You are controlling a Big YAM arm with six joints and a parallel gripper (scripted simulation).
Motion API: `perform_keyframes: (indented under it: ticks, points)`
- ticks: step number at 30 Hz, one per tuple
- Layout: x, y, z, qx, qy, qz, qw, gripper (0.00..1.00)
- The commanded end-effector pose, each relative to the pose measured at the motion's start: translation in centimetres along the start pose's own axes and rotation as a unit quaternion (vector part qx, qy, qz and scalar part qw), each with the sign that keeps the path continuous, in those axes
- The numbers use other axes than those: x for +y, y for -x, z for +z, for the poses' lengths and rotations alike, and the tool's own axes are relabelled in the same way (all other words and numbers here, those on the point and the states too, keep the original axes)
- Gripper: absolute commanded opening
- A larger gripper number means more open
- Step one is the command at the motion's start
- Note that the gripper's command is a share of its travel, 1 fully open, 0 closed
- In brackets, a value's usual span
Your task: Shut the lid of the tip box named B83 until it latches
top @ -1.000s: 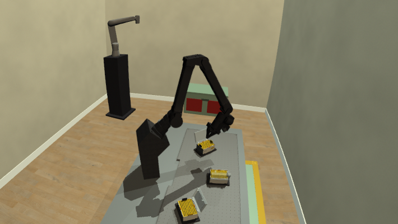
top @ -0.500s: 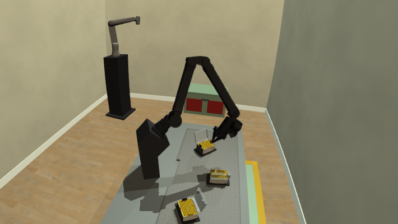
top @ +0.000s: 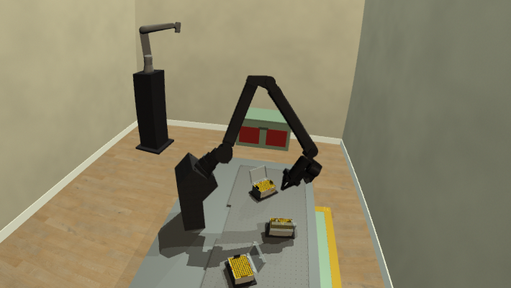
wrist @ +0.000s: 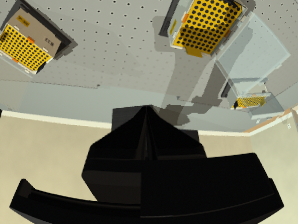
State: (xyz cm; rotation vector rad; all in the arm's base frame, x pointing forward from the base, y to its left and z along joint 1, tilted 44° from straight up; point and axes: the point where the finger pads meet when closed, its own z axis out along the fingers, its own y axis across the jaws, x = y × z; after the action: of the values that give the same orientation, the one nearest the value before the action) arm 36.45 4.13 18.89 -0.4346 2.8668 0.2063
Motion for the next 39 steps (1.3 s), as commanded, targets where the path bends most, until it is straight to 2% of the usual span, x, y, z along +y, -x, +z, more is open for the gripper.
perform_keyframes:
  ticks: [1, 2, 5, 6, 9, 15, 17, 20, 32, 34, 39]
  points:
    - [-0.6, 0.6, -0.6, 0.005, 0.003, -0.016, 1.0, 0.0]
    - [0.4, -0.2, 0.4, 0.018, 0.009, -0.026, 0.999, 0.0]
    - [0.4, 0.0, -0.4, 0.008, 0.005, -0.027, 1.0, 0.0]
    - [0.3, 0.6, 0.8, 0.006, 0.005, -0.029, 1.0, 0.0]
    - [0.3, 1.0, 2.5, 0.011, 0.005, -0.017, 1.0, 0.0]
    - [0.4, 2.9, 4.7, 0.005, 0.003, -0.018, 1.0, 0.0]
    - [0.4, 2.9, 4.7, 0.005, 0.003, -0.018, 1.0, 0.0]
    - [0.4, 4.3, 5.6, -0.002, 0.002, -0.019, 1.0, 0.0]
    - [0.6, 6.9, 11.1, 0.001, 0.003, -0.019, 1.0, 0.0]
    - [0.6, 6.9, 11.1, 0.001, 0.003, -0.019, 1.0, 0.0]
    - [0.7, 8.0, 13.4, 0.002, 0.003, -0.019, 1.0, 0.0]
